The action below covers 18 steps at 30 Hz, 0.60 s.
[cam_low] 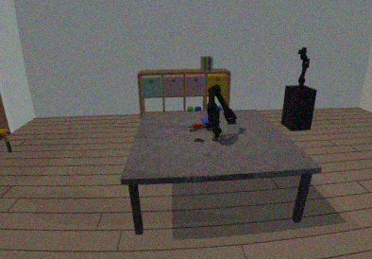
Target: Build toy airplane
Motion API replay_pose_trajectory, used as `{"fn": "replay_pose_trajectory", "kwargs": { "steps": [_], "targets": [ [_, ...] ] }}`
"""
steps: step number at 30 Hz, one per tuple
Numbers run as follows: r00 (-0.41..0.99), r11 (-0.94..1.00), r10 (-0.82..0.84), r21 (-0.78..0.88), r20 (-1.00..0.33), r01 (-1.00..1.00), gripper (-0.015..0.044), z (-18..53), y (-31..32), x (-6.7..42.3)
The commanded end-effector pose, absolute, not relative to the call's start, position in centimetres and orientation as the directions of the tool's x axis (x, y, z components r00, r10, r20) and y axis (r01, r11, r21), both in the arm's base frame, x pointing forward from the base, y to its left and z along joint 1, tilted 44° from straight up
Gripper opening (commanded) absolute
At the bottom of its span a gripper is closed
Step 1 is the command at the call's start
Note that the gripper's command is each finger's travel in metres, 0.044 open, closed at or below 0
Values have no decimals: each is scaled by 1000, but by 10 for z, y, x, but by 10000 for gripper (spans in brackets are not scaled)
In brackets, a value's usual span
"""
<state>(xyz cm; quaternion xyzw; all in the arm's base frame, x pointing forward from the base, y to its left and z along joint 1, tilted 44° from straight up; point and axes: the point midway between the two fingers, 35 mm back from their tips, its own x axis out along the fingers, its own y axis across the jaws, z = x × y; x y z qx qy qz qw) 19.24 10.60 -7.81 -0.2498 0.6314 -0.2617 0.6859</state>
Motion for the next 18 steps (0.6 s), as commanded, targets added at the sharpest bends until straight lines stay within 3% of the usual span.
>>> {"fn": "replay_pose_trajectory", "kwargs": {
  "steps": [1, 3, 18],
  "targets": [
    [63, 733, -680, -678, -731, 42, 440, -83, 99, 192],
    [63, 733, -680, -679, -731, 42, 440, -84, 98, 192],
    [63, 733, -680, -679, -731, 42, 46, -84, 98, 192]
  ]
}}
